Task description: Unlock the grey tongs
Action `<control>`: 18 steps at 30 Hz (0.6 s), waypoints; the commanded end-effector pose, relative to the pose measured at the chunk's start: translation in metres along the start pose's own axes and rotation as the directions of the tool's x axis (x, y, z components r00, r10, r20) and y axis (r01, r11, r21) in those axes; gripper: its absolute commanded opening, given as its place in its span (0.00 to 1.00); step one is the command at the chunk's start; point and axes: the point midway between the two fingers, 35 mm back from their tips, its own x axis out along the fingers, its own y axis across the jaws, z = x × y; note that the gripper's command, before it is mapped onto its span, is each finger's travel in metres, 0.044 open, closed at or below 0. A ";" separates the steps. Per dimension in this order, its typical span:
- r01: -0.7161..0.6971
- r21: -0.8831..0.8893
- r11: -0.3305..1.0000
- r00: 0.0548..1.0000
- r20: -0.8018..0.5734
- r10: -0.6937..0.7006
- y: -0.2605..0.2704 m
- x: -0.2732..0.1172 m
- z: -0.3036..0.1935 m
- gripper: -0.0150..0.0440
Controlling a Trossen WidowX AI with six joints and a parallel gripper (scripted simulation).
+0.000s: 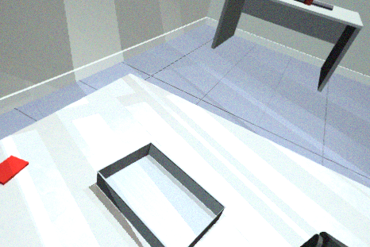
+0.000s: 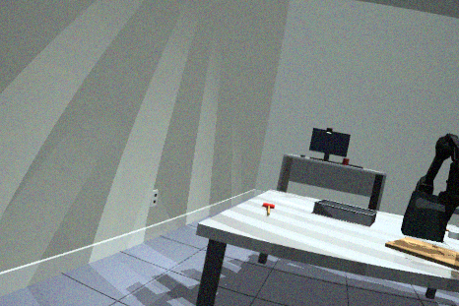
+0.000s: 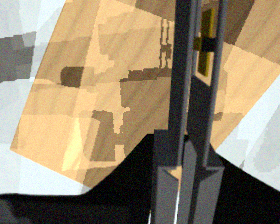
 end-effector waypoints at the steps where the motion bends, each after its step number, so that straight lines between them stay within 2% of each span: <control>1: 0.001 0.007 1.000 1.000 -0.003 -0.001 0.000 0.007 0.000 0.00; 18: 0.021 0.007 1.000 1.000 -0.004 -0.021 0.000 0.035 0.000 0.00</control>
